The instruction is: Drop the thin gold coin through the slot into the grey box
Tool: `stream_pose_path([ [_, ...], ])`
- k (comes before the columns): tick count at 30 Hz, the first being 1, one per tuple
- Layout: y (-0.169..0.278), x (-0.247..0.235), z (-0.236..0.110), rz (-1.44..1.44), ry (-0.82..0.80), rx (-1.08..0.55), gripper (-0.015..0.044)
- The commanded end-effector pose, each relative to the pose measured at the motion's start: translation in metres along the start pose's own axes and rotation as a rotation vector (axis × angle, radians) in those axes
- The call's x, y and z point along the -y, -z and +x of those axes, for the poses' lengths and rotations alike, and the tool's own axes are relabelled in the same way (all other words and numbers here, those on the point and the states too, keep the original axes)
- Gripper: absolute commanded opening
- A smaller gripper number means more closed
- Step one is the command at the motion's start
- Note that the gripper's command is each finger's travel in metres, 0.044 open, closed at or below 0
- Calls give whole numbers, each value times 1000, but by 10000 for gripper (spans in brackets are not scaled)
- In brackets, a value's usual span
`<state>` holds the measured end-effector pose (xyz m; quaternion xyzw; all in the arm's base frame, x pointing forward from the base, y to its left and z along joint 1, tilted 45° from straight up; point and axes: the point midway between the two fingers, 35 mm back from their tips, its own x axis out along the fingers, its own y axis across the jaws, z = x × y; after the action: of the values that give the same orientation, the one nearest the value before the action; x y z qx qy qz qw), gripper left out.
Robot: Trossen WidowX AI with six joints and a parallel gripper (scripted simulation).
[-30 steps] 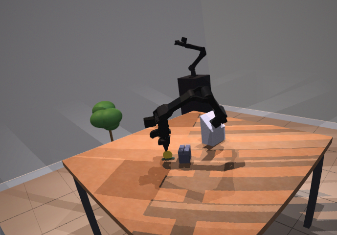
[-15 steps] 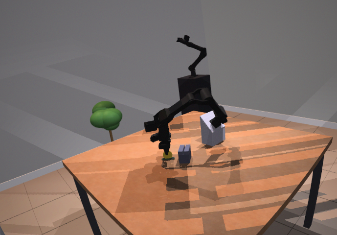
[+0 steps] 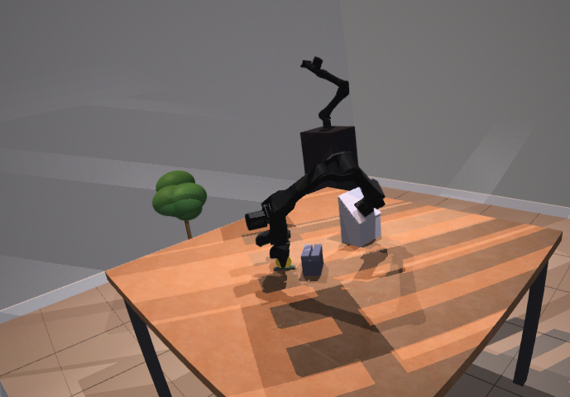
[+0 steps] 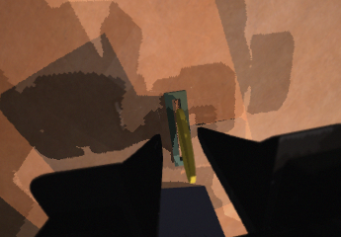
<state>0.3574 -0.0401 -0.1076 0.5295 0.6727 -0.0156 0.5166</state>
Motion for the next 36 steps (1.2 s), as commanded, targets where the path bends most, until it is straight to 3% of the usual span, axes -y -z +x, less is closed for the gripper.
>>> stream_pose_path([
  [1,1,2,5,9,-1,-7,134],
  [6,1,2,5,9,-1,-7,3],
  [17,1,2,3,9,-1,-7,0],
  [36,-3,1,-43,10,3,-2,0],
])
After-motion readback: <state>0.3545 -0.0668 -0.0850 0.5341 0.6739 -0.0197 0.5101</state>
